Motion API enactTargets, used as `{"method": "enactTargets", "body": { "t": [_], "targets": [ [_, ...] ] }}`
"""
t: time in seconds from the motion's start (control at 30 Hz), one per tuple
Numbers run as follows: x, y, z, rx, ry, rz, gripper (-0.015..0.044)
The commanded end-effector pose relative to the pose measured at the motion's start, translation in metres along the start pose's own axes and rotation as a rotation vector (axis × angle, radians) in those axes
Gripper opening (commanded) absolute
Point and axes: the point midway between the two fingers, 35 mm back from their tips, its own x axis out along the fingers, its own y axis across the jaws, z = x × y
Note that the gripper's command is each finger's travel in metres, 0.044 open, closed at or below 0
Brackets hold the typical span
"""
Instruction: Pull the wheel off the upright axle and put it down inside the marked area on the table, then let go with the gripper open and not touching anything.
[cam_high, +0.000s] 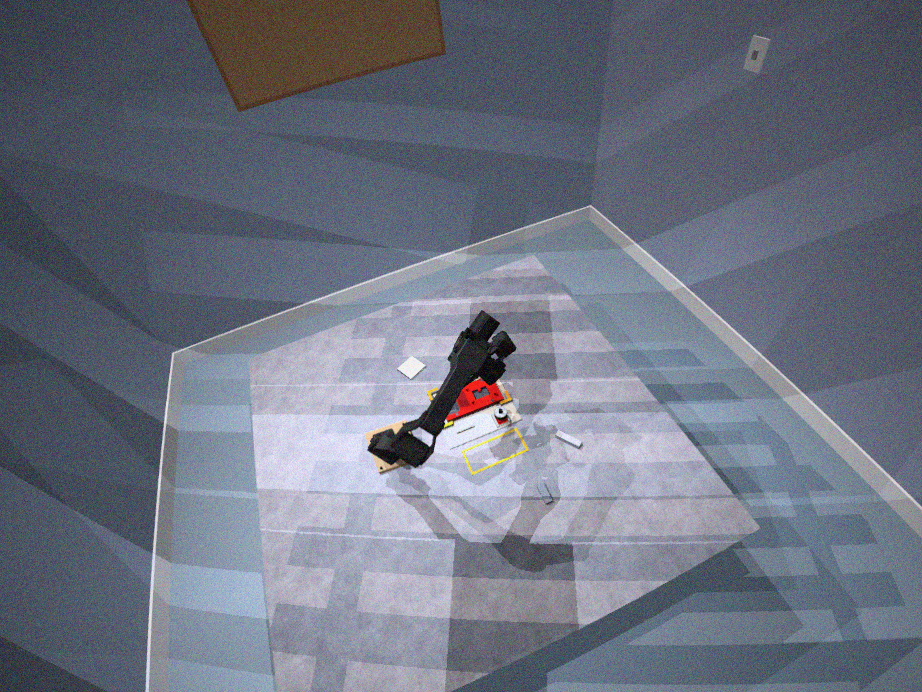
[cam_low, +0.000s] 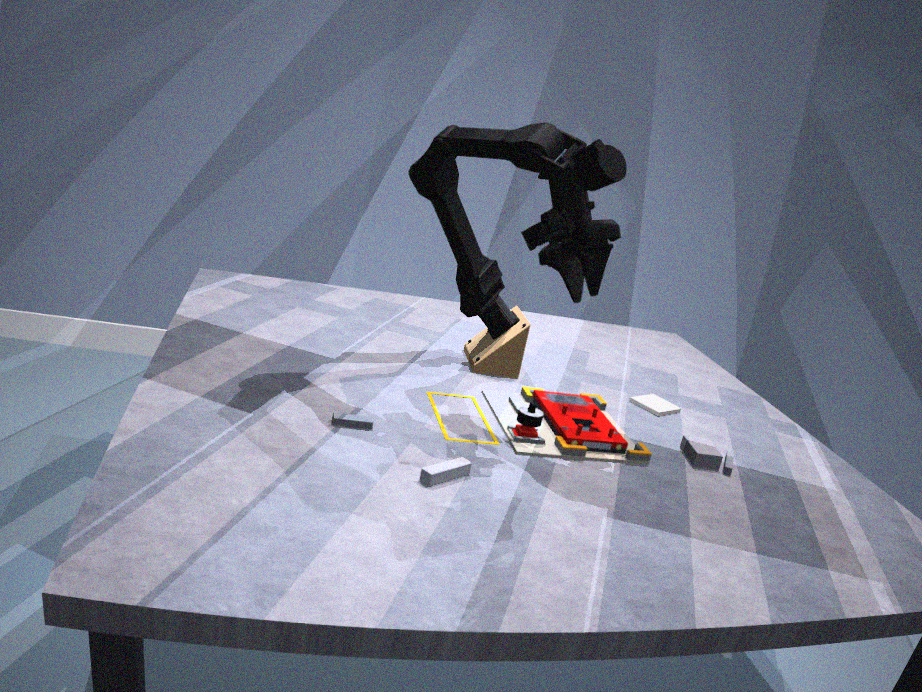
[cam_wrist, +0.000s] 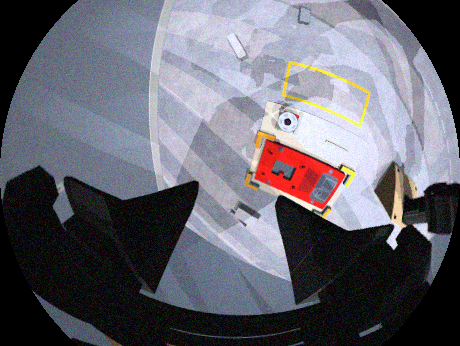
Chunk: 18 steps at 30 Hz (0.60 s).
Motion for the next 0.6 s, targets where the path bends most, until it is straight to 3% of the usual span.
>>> {"method": "enactTargets", "body": {
  "t": [0.0, 0.13, 0.57],
  "targets": [
    [0.062, -0.023, 0.03, 0.043, -0.123, -0.236, 0.03],
    [0.1, -0.048, 0.054, 0.048, -0.217, -0.423, 0.03],
    [0.105, -0.045, 0.06, 0.048, -0.222, -0.434, 0.03]
  ]
}}
